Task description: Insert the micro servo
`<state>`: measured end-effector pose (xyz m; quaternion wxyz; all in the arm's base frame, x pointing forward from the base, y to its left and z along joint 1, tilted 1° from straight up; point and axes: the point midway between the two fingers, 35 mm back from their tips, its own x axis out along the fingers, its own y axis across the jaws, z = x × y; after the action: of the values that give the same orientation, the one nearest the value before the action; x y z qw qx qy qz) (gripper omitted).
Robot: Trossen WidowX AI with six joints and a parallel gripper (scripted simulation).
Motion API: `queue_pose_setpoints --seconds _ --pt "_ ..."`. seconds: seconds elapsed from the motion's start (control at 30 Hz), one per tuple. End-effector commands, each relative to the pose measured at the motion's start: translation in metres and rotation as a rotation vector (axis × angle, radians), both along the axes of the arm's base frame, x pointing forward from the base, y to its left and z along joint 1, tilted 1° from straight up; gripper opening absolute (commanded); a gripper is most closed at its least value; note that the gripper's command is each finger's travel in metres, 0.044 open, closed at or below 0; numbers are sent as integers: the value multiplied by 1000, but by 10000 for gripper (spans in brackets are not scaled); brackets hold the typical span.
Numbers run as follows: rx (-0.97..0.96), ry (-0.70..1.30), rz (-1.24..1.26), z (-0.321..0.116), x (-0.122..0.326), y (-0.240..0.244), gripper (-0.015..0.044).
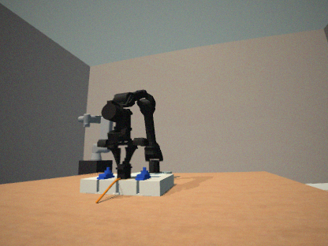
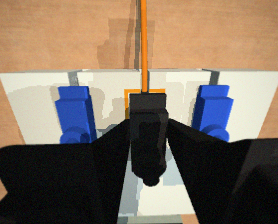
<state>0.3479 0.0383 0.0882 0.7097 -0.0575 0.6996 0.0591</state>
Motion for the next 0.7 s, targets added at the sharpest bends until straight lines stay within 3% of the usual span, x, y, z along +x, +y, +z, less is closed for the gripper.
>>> queue_pose_setpoints --seconds 0.0,0.67 --pt "-1 1 -5 -4 0 0 0" --pt "-1 1 -5 -20 0 0 0"
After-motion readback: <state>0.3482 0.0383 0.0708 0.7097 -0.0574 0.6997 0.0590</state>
